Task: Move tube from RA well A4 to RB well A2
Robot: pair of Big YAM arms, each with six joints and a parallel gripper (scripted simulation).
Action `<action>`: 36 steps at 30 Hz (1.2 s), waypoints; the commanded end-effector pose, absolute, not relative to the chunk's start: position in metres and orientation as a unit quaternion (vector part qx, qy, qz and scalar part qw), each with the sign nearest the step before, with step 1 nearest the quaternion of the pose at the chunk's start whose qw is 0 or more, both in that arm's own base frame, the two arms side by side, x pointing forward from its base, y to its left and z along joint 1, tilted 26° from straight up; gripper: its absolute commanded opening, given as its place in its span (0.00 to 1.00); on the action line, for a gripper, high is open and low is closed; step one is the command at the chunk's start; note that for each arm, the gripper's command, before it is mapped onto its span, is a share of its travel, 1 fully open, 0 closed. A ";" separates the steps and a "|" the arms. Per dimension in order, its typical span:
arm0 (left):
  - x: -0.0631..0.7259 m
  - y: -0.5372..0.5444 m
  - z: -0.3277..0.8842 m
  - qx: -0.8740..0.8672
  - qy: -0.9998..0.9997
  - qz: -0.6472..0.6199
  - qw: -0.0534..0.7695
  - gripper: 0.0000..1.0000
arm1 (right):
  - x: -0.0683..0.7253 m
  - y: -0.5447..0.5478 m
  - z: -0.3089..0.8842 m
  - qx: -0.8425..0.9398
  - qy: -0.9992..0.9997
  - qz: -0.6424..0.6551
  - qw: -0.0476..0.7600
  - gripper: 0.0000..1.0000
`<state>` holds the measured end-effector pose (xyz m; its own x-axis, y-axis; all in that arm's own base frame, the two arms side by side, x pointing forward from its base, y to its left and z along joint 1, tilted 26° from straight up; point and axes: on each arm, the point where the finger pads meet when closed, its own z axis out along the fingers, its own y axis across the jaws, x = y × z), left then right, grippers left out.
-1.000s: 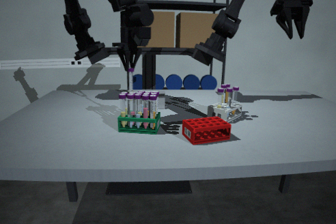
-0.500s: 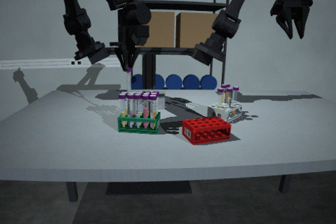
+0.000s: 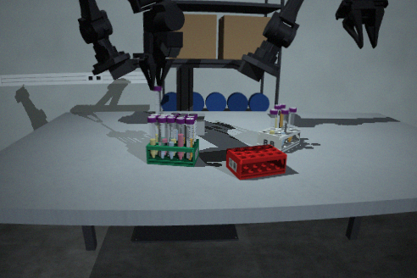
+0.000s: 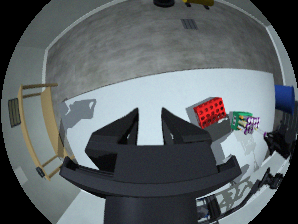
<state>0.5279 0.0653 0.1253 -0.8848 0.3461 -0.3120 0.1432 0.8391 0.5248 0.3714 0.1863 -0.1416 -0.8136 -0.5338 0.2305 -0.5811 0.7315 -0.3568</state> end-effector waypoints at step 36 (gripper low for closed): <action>0.539 0.064 0.140 0.127 0.934 0.254 0.218 0.30 | 0.365 0.191 -0.140 0.304 -0.928 0.209 0.047 0.00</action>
